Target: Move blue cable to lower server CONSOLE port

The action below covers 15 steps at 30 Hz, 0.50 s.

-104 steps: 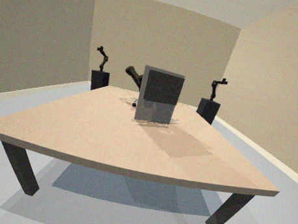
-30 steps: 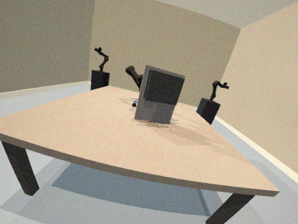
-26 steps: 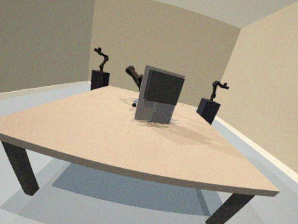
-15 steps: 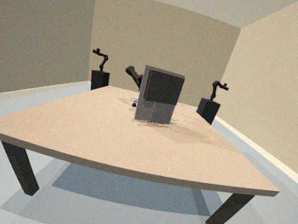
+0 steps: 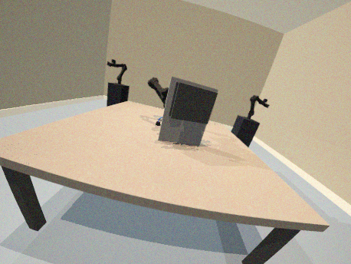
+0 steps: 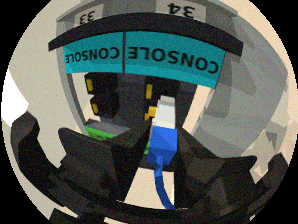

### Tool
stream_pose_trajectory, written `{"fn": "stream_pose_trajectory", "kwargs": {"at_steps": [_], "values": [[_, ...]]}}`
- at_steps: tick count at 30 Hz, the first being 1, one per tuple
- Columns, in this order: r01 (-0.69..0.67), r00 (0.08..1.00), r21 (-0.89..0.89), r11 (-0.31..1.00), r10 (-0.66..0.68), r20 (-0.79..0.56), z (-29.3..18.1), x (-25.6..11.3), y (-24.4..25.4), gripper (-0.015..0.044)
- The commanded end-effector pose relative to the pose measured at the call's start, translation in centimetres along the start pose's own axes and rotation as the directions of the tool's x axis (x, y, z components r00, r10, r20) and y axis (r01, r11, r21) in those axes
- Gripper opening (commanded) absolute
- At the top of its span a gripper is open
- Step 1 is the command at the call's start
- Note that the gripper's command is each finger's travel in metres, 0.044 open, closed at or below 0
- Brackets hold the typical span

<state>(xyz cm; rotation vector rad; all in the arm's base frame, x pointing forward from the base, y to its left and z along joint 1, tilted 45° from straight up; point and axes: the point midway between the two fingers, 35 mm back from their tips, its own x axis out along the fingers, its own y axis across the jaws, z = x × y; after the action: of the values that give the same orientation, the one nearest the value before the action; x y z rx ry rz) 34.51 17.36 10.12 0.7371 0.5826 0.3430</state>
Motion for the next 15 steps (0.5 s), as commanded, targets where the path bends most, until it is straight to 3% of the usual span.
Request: {"fn": "stream_pose_trajectory", "kwargs": {"at_steps": [1,15], "values": [[-0.008,1.0,-0.006,1.0,0.008,-0.004,0.0,-0.02,0.2,0.0],[-0.009,1.0,-0.006,1.0,0.009,-0.004,0.27,-0.1,0.22,0.0]]}}
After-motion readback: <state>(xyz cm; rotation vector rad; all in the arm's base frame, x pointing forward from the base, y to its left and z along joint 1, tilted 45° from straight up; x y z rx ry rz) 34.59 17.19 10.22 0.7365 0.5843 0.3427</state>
